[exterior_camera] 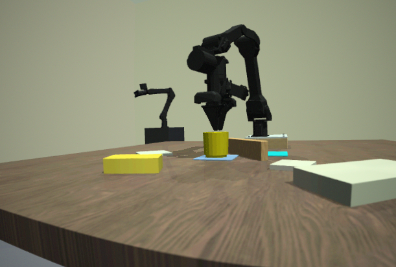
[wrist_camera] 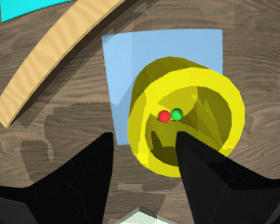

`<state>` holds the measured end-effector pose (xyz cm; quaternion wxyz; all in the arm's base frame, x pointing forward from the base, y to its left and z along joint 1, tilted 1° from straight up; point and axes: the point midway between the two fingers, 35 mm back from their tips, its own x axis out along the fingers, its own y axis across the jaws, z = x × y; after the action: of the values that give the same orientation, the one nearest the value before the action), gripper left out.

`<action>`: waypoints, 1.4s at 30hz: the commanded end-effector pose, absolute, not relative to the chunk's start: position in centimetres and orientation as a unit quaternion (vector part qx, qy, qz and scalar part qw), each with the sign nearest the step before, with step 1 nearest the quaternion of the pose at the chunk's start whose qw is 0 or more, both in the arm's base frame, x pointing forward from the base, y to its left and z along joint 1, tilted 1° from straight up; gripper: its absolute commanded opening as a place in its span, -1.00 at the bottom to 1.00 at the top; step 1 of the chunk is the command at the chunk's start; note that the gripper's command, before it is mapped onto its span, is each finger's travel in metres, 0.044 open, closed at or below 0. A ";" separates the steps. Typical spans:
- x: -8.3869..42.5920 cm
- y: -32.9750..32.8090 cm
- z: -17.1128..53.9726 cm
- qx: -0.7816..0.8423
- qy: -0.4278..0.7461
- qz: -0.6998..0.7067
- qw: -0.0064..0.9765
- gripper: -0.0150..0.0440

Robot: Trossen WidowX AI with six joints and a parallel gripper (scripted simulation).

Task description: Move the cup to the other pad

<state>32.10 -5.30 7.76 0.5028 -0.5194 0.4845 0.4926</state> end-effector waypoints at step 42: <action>32.0 -5.4 3.8 -0.519 0.485 0.493 0.502 -0.22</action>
<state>31.97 -5.35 3.81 0.5023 -0.5189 0.4849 0.4933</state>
